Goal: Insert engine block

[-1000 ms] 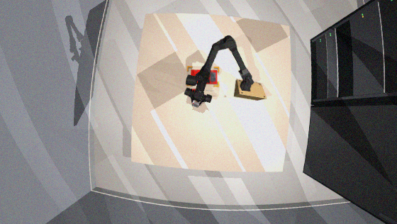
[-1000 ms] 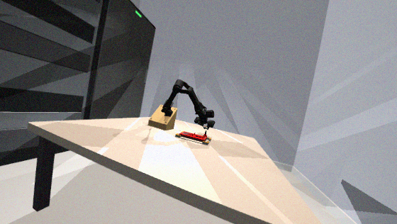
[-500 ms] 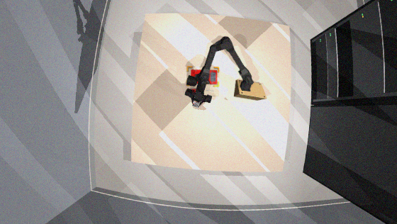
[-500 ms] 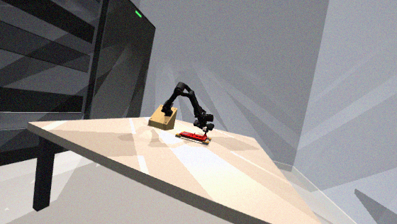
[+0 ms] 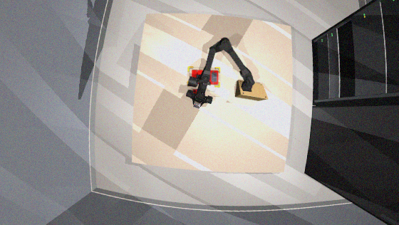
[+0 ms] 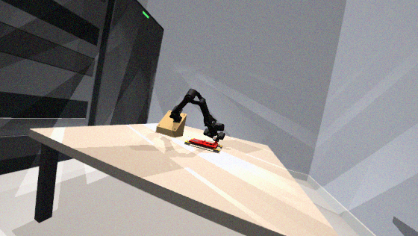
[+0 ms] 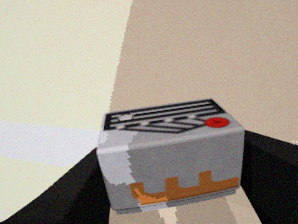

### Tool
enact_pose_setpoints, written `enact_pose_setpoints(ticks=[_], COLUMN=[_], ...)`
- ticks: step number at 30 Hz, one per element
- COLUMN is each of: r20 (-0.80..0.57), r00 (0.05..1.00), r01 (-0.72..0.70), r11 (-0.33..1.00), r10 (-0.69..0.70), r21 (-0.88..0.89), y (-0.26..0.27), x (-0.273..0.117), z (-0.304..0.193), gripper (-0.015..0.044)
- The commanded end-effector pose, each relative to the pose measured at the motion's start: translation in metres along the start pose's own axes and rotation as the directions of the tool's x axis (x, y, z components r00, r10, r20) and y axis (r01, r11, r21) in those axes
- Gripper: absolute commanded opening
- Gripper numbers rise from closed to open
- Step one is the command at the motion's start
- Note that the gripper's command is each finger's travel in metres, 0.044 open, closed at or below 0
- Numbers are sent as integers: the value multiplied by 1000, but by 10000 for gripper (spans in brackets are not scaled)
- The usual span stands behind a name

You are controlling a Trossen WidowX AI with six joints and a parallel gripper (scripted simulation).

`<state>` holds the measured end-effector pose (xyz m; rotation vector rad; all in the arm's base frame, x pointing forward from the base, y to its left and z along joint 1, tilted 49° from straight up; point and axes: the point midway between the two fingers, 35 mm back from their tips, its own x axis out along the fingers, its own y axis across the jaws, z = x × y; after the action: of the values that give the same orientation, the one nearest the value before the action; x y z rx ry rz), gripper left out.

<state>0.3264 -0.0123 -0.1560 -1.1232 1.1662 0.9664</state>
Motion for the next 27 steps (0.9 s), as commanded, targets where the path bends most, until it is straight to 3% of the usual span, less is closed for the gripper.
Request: enact_pose_setpoints(ticks=[1, 27], r20=[-9, -9], r00=[1000, 1000], r01=[-9, -9], r11=[1000, 1000], r10=[9, 9], r21=[18, 18], y=[2, 1], x=[4, 11], z=[-7, -10], gripper=[0, 0])
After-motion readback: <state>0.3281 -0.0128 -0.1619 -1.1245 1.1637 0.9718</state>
